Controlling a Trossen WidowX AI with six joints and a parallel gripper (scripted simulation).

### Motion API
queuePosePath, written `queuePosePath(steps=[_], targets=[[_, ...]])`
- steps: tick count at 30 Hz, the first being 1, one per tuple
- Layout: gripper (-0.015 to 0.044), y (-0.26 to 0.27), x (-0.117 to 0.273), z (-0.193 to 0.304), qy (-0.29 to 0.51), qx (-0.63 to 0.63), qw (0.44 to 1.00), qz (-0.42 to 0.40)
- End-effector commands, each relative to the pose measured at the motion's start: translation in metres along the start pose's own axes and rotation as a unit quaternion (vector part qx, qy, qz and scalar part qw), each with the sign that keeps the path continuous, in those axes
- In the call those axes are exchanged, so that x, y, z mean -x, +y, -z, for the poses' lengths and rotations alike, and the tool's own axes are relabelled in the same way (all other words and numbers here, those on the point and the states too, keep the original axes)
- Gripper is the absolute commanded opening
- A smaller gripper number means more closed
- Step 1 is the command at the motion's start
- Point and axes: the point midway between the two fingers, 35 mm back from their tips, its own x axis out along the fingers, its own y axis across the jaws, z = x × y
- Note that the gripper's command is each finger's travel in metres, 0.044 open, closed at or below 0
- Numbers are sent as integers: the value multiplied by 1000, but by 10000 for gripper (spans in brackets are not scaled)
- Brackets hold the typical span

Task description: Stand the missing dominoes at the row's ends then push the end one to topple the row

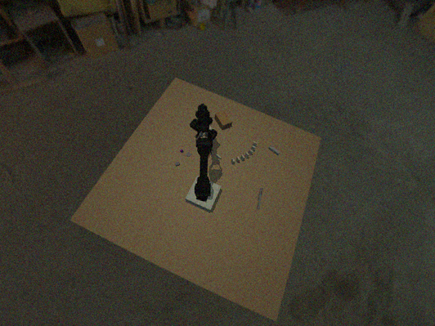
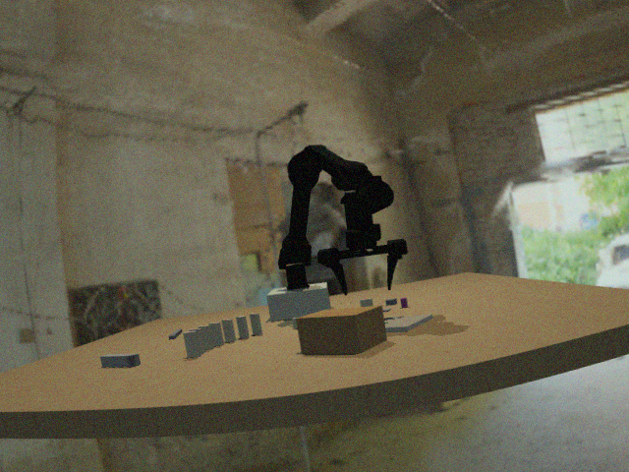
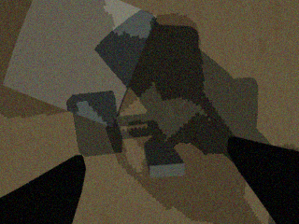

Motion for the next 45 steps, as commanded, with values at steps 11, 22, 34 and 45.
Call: queuePosePath(steps=[11, 22, 34, 45], targets=[[440, -8, 2, 15, 65, -37, 997, -12], [440, -8, -29, 20, 65, -37, 997, -12], [361, -8, -39, 22, 65, -37, 997, -12], [107, -8, -39, 22, 65, -37, 997, -12]])
